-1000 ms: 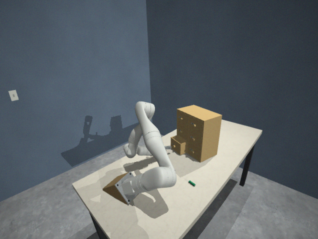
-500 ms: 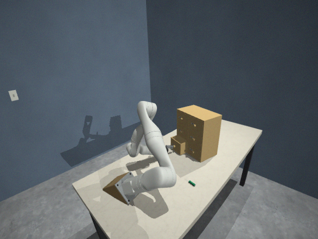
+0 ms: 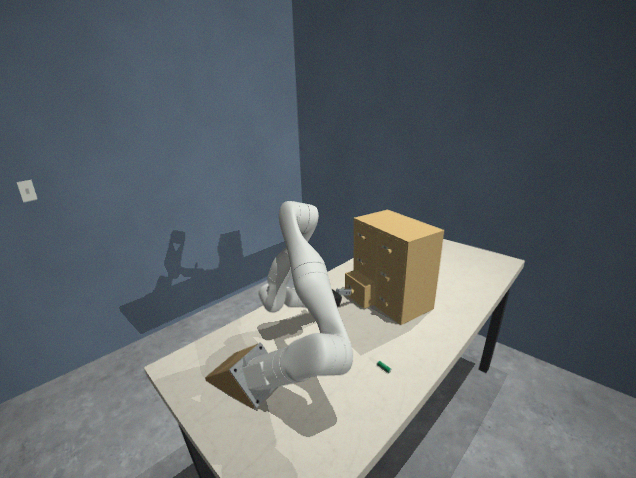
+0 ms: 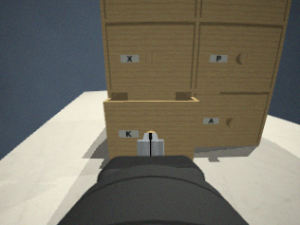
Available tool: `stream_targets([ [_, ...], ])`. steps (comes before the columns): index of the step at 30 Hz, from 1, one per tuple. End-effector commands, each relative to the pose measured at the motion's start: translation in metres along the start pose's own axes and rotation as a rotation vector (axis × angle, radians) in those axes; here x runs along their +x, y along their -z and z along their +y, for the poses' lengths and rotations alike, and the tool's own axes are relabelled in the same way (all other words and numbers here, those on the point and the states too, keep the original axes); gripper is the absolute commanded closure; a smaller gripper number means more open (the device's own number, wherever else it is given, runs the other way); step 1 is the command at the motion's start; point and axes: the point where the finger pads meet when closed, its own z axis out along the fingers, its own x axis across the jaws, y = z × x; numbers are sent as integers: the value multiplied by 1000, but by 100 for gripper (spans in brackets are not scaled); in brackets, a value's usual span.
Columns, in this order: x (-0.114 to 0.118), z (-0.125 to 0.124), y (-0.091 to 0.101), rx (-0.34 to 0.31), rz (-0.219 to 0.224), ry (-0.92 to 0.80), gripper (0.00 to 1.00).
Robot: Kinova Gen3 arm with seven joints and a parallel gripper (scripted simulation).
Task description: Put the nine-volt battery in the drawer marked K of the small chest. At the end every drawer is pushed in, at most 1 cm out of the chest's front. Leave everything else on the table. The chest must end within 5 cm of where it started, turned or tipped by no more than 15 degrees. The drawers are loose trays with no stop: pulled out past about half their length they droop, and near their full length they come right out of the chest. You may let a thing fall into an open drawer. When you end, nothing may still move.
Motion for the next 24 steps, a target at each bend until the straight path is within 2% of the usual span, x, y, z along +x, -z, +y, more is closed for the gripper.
stream_targets([
  [1,2,-3,-6,-1,5,-6,100],
  [24,2,-13,-34,-1,5,-6,100],
])
